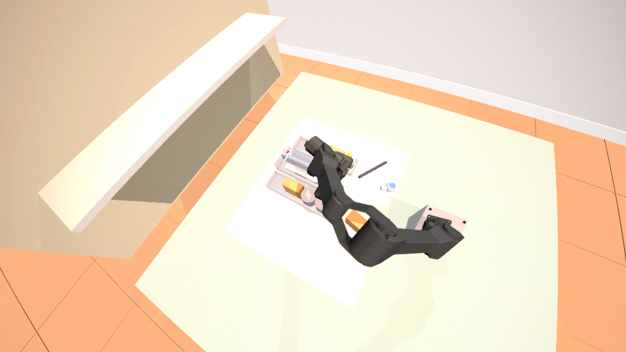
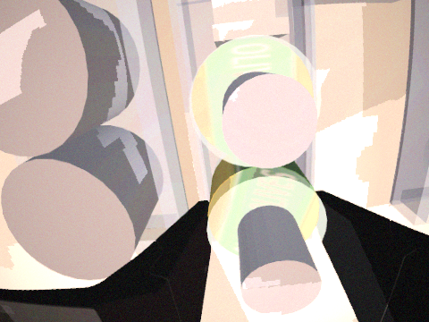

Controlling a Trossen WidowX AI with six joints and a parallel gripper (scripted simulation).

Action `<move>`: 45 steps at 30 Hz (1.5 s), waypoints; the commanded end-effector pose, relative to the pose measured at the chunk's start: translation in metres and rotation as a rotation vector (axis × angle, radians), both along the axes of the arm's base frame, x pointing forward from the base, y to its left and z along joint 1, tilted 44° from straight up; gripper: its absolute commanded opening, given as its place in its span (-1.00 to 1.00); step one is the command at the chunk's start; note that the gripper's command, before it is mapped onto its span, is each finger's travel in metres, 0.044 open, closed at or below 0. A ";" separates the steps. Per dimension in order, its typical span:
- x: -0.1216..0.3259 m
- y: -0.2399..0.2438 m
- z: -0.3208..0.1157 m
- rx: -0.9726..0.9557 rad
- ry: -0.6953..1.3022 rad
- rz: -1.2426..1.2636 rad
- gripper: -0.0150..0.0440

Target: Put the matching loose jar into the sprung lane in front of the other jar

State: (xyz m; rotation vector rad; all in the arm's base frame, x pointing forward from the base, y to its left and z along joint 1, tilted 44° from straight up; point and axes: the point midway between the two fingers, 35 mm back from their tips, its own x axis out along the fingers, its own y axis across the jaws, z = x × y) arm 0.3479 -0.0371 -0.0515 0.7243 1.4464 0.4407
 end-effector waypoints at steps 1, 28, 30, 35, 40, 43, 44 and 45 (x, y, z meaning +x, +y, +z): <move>0.003 0.003 0.000 0.004 -0.009 0.000 -0.49; 0.002 0.008 -0.005 0.004 -0.009 0.000 -0.49; 0.002 0.008 -0.005 0.004 -0.009 0.000 -0.49; 0.002 0.008 -0.005 0.004 -0.009 0.000 -0.49; 0.001 0.008 -0.005 0.004 -0.009 0.000 -0.49; 0.000 0.008 -0.005 0.004 -0.009 0.000 -0.49; 0.000 0.008 -0.005 0.004 -0.009 0.000 -0.49; 0.000 0.008 -0.005 0.004 -0.009 0.000 -0.49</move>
